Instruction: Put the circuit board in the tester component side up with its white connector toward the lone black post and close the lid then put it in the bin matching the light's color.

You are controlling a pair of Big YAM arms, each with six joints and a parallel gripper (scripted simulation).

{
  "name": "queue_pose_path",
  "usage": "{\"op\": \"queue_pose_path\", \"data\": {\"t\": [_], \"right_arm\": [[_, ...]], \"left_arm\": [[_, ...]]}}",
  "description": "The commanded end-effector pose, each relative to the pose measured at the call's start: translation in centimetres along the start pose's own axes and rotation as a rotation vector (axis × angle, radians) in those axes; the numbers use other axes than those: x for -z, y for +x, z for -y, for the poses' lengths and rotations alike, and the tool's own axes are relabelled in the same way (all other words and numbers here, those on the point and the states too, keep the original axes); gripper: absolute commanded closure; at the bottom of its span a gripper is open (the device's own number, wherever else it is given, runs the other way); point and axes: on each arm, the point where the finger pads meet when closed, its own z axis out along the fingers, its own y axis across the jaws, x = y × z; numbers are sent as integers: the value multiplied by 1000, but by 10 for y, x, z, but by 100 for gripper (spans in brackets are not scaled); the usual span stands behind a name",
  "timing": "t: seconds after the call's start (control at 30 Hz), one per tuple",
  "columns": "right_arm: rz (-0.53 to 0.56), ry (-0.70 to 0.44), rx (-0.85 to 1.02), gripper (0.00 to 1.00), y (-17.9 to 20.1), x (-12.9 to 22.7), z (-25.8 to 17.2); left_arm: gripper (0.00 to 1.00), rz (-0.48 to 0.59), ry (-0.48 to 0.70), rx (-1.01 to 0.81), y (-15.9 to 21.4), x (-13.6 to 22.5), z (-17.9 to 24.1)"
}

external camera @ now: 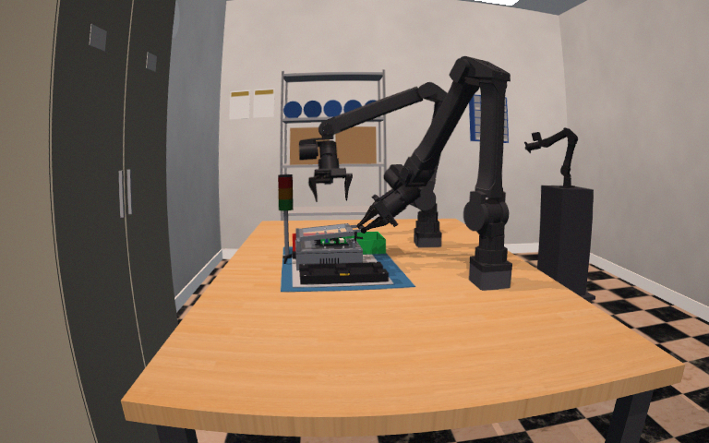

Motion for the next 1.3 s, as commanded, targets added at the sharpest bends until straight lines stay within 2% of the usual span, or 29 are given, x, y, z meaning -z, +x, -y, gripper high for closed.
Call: {"op": "queue_pose_path", "data": {"t": [0.0, 0.47, 0.93, 1.1, 1.27], "right_arm": [[0, -40, 0, 0, 6, 16, -14], [0, -40, 0, 0, 6, 16, -14], [0, -40, 0, 0, 6, 16, -14], [0, -40, 0, 0, 6, 16, -14], [0, -40, 0, 0, 6, 16, -14]], "left_arm": [[91, -38, 31, -35, 17, -12, 19], [91, -71, 93, -97, 37, -18, 52], [91, -66, 108, -125, 40, -15, 59], [91, -13, 5, -8, 6, -32, 37], [91, 8, -27, 37, -9, -36, 26]]}}
